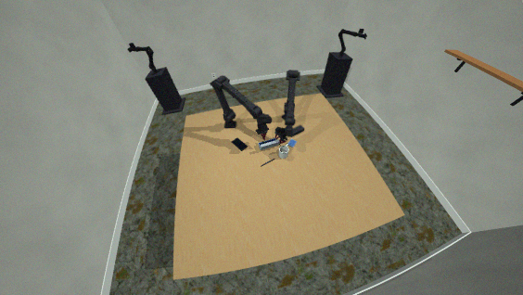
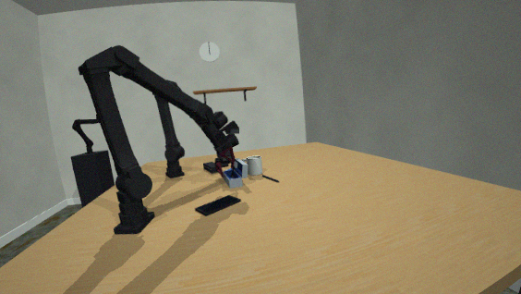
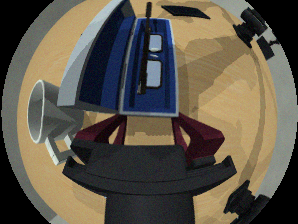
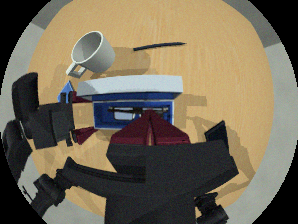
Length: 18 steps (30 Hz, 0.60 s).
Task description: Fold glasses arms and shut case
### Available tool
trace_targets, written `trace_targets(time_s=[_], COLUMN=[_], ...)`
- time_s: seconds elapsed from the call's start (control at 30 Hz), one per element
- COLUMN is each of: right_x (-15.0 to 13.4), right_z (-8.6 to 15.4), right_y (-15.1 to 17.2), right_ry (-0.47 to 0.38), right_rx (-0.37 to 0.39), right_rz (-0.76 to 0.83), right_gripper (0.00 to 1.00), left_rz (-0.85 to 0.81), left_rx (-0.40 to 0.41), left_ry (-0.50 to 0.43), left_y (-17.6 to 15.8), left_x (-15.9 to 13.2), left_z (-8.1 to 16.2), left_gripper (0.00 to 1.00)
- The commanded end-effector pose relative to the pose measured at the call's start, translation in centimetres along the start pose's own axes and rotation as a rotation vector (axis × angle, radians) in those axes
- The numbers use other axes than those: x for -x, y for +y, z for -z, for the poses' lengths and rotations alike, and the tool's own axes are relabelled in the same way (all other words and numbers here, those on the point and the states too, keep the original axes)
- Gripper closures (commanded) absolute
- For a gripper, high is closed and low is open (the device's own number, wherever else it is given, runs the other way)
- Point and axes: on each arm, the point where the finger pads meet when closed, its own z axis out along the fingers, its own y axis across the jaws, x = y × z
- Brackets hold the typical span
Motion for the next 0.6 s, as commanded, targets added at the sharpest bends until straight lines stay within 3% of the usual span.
trace_targets(time_s=[0.0,0.2,0.37,0.43,0.57], right_x=[1.3,0.5,2.0,0.1,0.0], right_z=[0.4,-1.1,-0.1,-1.5,-1.8], right_y=[0.2,-0.2,0.6,-0.4,-0.4], right_ry=[-0.033,-0.01,-0.046,-0.009,-0.009], right_rx=[0.02,0.005,0.03,0.004,0.005], right_rz=[-0.006,-0.001,-0.013,-0.001,-0.001], right_gripper=[1.0,1.0,1.0,1.0,1.0], left_rz=[-0.01,-0.01,-0.01,-0.01,-0.01], left_rx=[-0.001,-0.001,-0.001,-0.001,-0.001], left_ry=[-0.001,-0.001,-0.001,-0.001,-0.001], left_y=[-0.2,-0.2,-0.2,-0.2,-0.2], left_x=[0.1,0.1,0.1,0.1,0.1], left_z=[0.4,0.4,0.4,0.4,0.4], left_gripper=[0.43,0.43,0.43,0.43,0.43])
